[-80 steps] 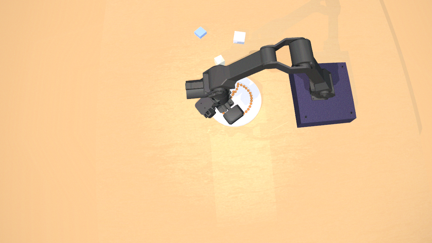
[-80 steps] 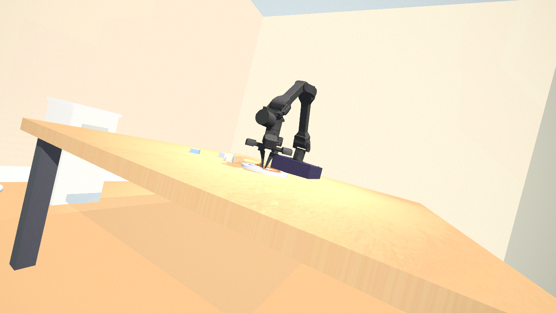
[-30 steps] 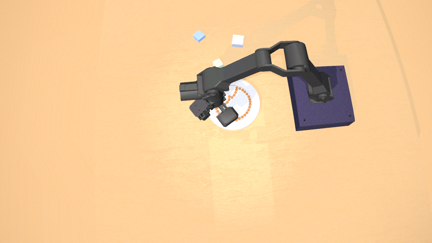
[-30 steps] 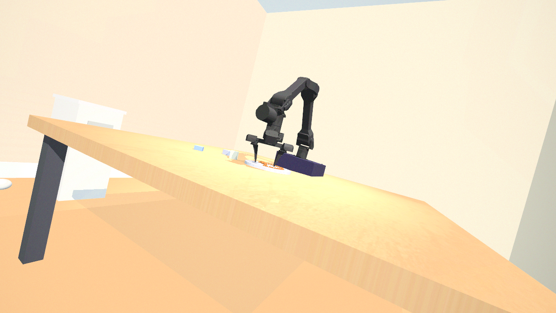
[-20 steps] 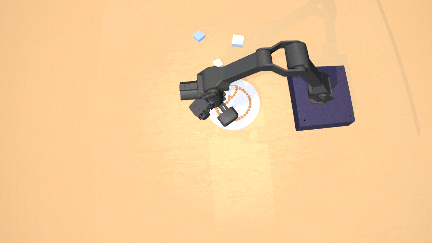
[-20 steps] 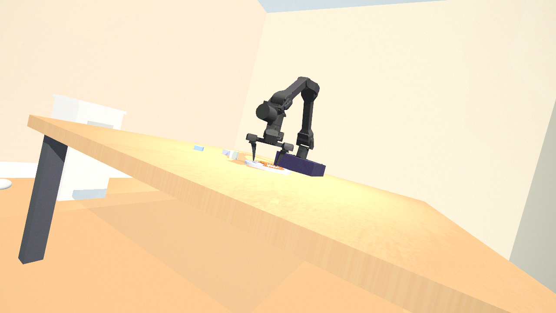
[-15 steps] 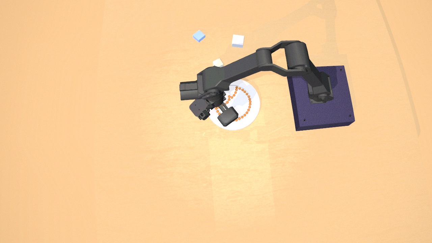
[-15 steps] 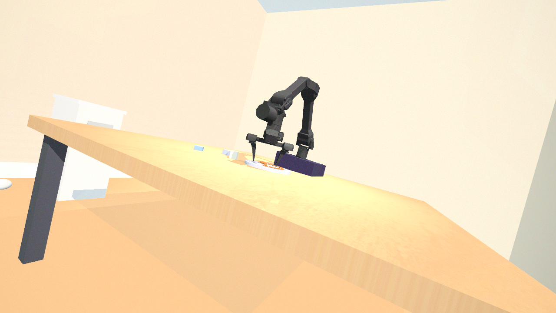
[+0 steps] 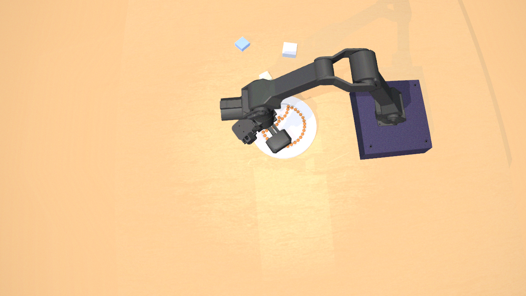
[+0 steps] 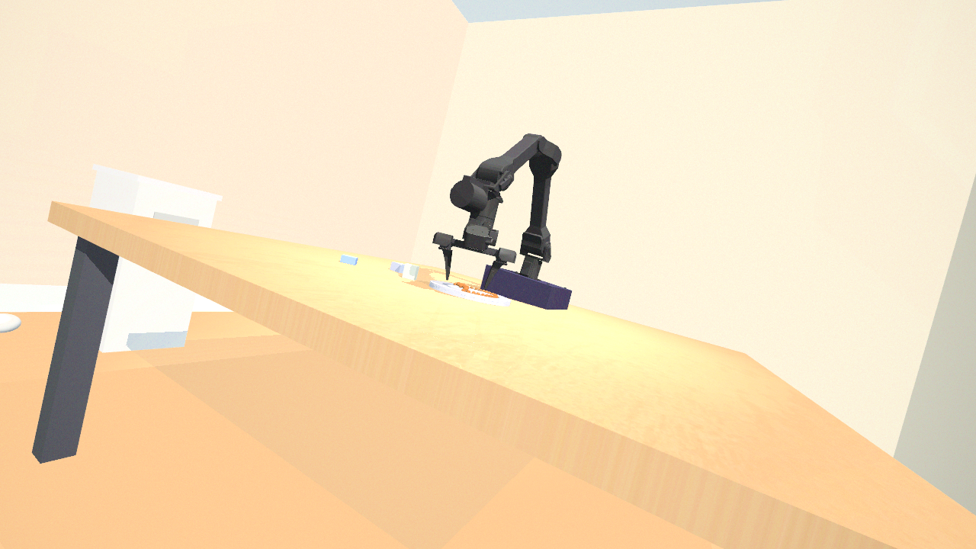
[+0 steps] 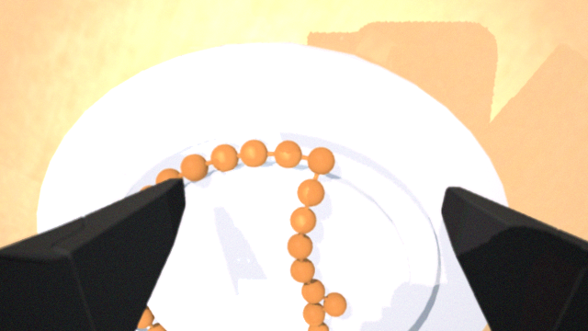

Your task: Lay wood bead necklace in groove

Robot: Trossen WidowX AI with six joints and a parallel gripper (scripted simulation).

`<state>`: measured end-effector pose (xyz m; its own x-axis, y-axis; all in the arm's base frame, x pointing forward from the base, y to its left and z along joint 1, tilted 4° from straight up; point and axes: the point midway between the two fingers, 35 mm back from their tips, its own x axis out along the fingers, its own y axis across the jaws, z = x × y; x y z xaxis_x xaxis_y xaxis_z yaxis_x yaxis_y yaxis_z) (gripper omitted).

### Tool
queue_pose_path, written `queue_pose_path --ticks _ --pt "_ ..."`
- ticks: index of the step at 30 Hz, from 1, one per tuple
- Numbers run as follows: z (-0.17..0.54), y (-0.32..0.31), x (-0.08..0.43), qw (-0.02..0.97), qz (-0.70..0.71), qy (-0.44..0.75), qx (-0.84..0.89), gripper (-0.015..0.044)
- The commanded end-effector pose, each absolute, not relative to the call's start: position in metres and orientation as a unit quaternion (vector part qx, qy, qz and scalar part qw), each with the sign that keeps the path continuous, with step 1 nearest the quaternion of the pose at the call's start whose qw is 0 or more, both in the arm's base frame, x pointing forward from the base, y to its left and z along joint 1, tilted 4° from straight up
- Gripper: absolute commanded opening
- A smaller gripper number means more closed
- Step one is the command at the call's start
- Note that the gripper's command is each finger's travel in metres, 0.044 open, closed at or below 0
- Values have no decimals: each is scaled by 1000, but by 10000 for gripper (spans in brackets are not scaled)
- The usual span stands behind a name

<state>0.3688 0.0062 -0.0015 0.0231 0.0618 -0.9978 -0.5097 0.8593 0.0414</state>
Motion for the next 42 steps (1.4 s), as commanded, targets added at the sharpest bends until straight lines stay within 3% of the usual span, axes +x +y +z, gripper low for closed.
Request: queue_pose_path --ticks 1,7,39,42 --pt "20 0 355 705 169 676 -130 282" --pt "23 -1 352 707 161 678 -122 125" --pt "-17 1 353 706 162 678 -122 120" --pt "-15 1 353 706 163 678 -124 41"
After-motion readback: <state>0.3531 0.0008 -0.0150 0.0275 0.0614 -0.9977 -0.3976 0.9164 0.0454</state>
